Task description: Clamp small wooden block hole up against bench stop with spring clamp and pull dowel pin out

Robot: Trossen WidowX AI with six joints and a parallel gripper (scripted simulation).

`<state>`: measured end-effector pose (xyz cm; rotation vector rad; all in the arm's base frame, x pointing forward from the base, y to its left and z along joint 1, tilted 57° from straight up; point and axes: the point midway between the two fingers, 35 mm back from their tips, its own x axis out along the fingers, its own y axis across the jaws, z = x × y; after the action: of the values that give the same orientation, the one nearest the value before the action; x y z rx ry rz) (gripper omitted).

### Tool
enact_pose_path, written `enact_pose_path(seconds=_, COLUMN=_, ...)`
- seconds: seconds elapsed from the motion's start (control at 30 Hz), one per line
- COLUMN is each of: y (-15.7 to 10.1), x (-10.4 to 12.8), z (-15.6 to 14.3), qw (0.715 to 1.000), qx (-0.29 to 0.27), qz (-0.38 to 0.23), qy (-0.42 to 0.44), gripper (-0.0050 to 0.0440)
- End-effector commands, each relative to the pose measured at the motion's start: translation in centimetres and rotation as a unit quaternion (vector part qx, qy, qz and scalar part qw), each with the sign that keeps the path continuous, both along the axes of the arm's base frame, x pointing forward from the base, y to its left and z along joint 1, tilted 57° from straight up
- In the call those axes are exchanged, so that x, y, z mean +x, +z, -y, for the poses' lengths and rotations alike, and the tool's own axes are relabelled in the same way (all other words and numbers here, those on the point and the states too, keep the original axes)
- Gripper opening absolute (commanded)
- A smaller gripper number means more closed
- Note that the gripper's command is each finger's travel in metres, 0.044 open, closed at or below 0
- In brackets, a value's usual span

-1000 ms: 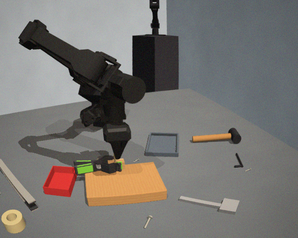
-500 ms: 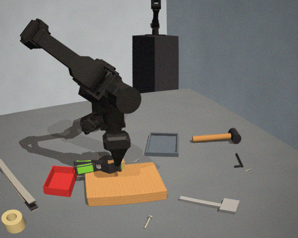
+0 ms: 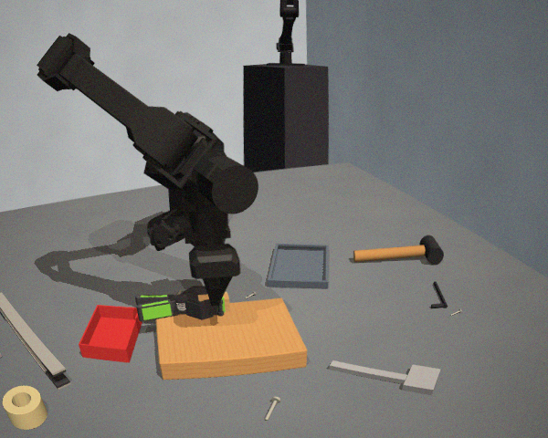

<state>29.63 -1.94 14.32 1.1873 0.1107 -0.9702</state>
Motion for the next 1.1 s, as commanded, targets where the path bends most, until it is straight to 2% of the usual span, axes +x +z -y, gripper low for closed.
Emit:
enact_pose_path(seconds=0.0, y=-0.09, x=0.04, z=-0.06, qw=1.000, qx=0.001, qz=-0.002, qy=0.003, gripper=0.0310)
enact_pose_path(seconds=0.17, y=-0.09, x=0.04, z=-0.06, qw=1.000, qx=0.001, qz=-0.002, qy=0.003, gripper=0.0260)
enact_pose_path(seconds=0.23, y=-0.09, x=0.04, z=-0.06, qw=1.000, qx=0.001, qz=-0.002, qy=0.003, gripper=0.0260)
enact_pose_path(seconds=0.73, y=-0.09, x=0.04, z=-0.06, qw=1.000, qx=0.001, qz=-0.002, qy=0.003, gripper=0.0110)
enact_pose_path(seconds=0.8, y=-0.09, x=0.04, z=-0.06, qw=1.000, qx=0.001, qz=-0.002, qy=0.003, gripper=0.0110)
enact_pose_path(seconds=1.07, y=-0.09, x=0.04, z=-0.06, qw=1.000, qx=0.001, qz=-0.002, qy=0.003, gripper=0.0057)
